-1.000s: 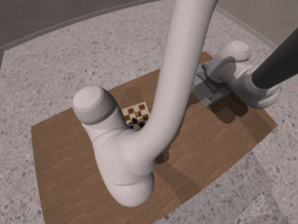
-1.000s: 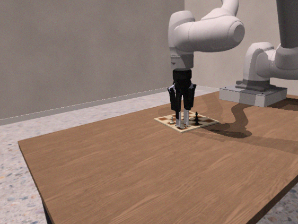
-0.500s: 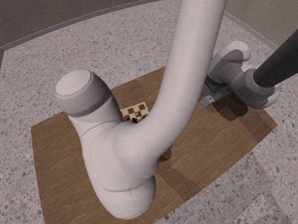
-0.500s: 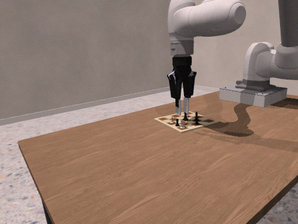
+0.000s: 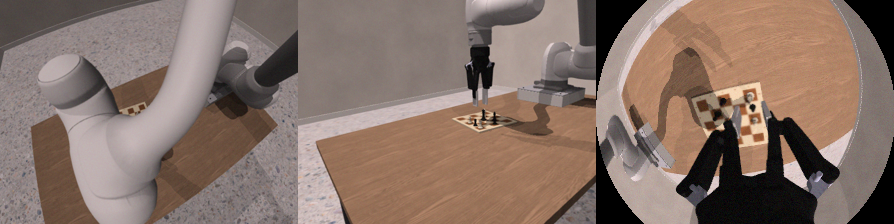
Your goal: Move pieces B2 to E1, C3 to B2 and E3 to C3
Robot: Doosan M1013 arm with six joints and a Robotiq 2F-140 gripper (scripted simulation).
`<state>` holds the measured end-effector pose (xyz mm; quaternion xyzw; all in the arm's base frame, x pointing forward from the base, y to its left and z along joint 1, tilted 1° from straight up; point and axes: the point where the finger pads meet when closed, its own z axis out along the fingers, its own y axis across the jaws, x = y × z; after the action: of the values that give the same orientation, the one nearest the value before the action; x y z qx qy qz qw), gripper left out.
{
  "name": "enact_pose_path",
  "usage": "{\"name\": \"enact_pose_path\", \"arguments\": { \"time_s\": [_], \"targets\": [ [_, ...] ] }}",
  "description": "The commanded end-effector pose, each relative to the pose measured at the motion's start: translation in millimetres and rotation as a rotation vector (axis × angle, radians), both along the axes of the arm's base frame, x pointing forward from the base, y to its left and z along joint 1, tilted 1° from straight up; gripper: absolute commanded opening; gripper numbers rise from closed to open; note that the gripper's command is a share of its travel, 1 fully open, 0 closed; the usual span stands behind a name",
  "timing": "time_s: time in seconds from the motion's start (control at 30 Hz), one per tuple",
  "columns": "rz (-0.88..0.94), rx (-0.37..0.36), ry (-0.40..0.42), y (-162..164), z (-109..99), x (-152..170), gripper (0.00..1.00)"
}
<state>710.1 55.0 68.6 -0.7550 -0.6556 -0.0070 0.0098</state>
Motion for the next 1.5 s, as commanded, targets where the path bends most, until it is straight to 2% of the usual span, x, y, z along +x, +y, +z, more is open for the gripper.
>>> {"name": "enact_pose_path", "arguments": {
  "time_s": [0.0, 0.63, 0.83, 0.97, 1.1, 1.33, 1.4, 1.43, 1.47],
  "targets": [
    [0.000, 0.000, 0.000, 0, 0, 0, 1.00],
    [0.003, 0.000, 0.000, 0, 0, 0, 1.00],
    [0.057, 0.000, -0.002, -2, 1, -2, 1.00],
    [0.222, 0.001, -0.005, -7, 2, -8, 1.00],
    [0.501, 0.001, -0.012, -17, 4, -19, 1.00],
    [0.882, -0.015, -0.015, -38, 7, -46, 1.00],
    [0.882, -0.015, -0.015, -38, 7, -46, 1.00],
    [1.043, -0.017, -0.017, -41, 8, -50, 1.00],
    [1.085, -0.020, -0.016, -43, 8, -54, 1.00]
  ]
}}
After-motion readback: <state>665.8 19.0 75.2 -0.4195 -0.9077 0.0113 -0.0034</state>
